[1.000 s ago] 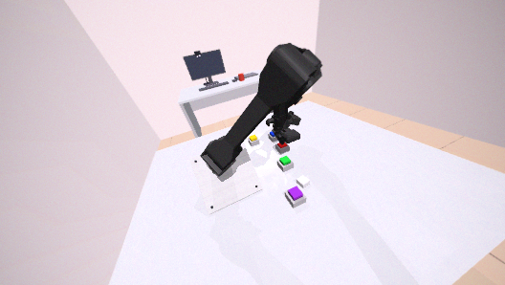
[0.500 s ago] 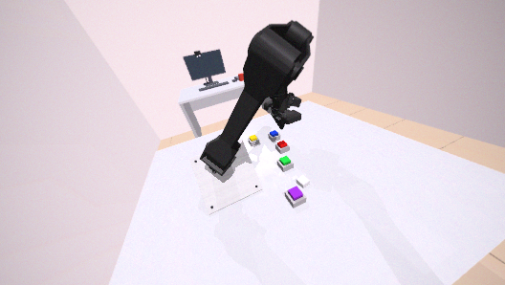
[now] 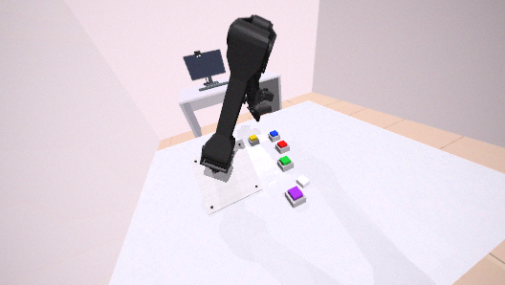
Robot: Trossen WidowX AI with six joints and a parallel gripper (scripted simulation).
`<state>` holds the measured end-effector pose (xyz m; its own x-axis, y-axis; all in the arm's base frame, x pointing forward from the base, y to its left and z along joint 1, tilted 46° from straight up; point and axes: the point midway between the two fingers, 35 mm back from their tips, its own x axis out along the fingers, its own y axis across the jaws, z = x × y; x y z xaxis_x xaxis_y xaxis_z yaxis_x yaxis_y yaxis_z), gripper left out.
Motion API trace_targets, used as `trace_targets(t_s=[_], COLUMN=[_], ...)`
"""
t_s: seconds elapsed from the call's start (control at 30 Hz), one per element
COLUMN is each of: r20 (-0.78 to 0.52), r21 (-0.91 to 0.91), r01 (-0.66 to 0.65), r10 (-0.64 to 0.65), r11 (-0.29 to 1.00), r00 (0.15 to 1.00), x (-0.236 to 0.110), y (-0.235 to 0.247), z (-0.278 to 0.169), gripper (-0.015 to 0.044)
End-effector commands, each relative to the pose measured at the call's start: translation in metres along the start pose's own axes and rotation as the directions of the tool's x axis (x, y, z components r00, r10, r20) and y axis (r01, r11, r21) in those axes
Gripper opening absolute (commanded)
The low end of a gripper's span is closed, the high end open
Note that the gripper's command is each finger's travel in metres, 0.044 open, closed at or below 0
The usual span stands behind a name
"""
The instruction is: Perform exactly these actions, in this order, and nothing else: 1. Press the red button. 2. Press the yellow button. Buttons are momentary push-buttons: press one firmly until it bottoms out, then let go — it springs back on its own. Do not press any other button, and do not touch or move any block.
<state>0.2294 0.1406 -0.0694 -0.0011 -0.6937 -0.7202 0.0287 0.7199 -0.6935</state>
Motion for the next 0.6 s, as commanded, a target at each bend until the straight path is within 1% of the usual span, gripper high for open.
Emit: trace_targets(t_s=[0.0, 0.2, 0.23, 0.3, 0.33, 0.57], r20=[-0.003, -0.003, -0.002, -0.002, -0.002, -0.002], r21=[0.018, 0.019, 0.019, 0.019, 0.020, 0.020], r01=[0.010, 0.010, 0.010, 0.011, 0.012, 0.012], r10=[-0.010, -0.010, -0.010, -0.011, -0.012, -0.012], r11=[1.000, 1.000, 1.000, 1.000, 1.000, 1.000], r00=[1.000, 1.000, 1.000, 1.000, 1.000, 1.000], x=[0.003, 0.007, 0.018, 0.052, 0.062, 0.066], y=[0.029, 0.030, 0.031, 0.030, 0.029, 0.029], z=[-0.029, -0.030, -0.029, -0.029, -0.030, -0.030], gripper=[0.0020, 0.0020, 0.0020, 0.0020, 0.0020, 0.0020])
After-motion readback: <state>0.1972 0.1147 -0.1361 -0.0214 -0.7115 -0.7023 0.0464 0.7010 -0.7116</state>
